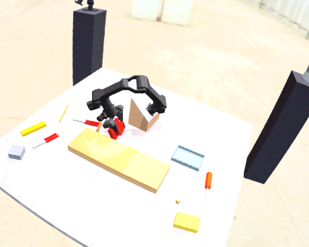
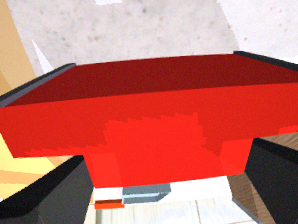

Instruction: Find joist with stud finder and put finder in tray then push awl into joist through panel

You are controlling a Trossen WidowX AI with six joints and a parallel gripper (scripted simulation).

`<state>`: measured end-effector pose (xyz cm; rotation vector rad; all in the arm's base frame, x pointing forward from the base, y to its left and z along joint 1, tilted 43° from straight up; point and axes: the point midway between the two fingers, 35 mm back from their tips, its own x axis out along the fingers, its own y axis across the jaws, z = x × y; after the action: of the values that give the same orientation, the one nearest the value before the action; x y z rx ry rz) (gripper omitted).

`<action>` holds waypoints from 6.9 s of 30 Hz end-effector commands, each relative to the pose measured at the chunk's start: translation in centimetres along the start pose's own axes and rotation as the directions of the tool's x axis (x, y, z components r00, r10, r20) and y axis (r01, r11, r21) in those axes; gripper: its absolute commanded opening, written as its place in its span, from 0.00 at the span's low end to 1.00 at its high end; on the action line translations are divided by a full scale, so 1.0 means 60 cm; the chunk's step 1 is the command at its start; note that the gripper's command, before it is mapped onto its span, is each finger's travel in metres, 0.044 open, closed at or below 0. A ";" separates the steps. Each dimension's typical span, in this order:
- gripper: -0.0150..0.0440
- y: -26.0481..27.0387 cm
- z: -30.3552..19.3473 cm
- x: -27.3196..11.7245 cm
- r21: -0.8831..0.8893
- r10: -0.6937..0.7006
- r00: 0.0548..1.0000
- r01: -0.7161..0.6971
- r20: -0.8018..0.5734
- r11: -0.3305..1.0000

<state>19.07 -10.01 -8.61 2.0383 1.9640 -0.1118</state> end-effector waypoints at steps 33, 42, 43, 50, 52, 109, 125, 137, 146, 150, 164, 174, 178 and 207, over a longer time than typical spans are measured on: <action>0.90 0.002 0.017 -0.005 -0.009 -0.005 1.000 0.006 0.027 1.000; 0.90 0.002 0.017 -0.005 -0.009 -0.005 1.000 0.006 0.027 1.000; 0.90 0.002 0.017 -0.005 -0.009 -0.005 1.000 0.006 0.027 1.000; 0.90 0.002 0.017 -0.005 -0.009 -0.005 1.000 0.006 0.027 1.000; 0.90 0.002 0.017 -0.005 -0.009 -0.005 1.000 0.006 0.027 1.000; 0.90 0.003 0.029 -0.015 -0.009 -0.005 1.000 0.006 0.028 1.000; 0.90 0.003 0.035 -0.019 -0.009 -0.005 1.000 0.006 0.028 1.000; 0.90 0.004 0.044 -0.026 -0.010 -0.005 1.000 0.006 0.029 1.000; 0.90 0.004 0.051 -0.031 -0.010 -0.005 1.000 0.006 0.029 1.000; 0.90 0.004 0.056 -0.033 -0.010 -0.005 1.000 0.006 0.029 1.000; 0.90 0.005 0.070 -0.040 -0.010 -0.005 1.000 0.006 0.030 1.000; 0.90 0.006 0.079 -0.042 -0.010 -0.005 1.000 0.006 0.030 1.000; 0.90 0.006 0.083 -0.043 -0.010 -0.005 1.000 0.006 0.030 1.000; 0.90 0.006 0.094 -0.044 -0.008 -0.002 1.000 0.002 0.016 1.000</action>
<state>20.15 -14.12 -13.31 2.0240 1.9517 -0.1199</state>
